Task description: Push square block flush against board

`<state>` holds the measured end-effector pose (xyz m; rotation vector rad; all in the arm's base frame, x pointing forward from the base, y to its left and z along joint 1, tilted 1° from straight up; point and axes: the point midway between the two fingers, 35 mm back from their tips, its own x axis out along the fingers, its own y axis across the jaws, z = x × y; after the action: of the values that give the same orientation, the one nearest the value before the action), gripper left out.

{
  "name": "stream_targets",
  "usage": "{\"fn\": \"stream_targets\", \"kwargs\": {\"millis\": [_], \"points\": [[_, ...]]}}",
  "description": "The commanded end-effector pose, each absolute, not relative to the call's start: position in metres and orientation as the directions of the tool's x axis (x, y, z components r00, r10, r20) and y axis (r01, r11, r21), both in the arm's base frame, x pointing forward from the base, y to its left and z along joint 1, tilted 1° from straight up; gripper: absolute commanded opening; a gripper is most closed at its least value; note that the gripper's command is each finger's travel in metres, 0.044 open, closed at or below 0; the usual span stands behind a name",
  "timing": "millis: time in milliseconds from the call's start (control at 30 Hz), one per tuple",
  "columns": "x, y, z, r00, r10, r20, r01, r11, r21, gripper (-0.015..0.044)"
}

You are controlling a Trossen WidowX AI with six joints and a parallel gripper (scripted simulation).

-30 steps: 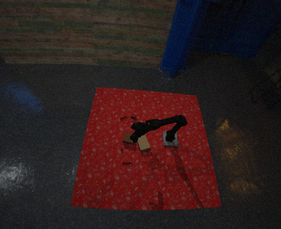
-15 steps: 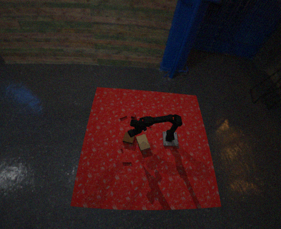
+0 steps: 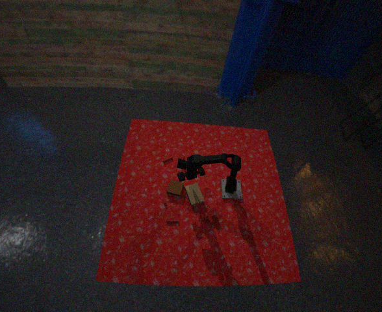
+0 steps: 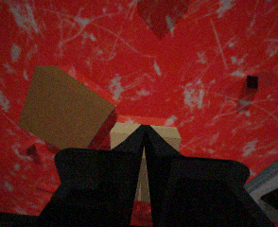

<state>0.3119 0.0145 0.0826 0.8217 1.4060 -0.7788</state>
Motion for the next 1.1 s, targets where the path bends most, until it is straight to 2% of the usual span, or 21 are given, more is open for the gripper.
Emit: {"fn": "stream_targets", "kwargs": {"millis": [0, 133, 1067], "points": [[0.311, 0.014, 0.069, 0.009, 0.014, -1.0, 0.861, 0.508, 0.015, 0.0], [0.31, 0.014, 0.026, 0.009, 0.014, -1.0, 0.861, 0.508, 0.015, 0.0], [0.294, 0.046, 0.027, 0.007, 0.017, -1.0, 0.861, 0.508, 0.015, 0.0]]}}
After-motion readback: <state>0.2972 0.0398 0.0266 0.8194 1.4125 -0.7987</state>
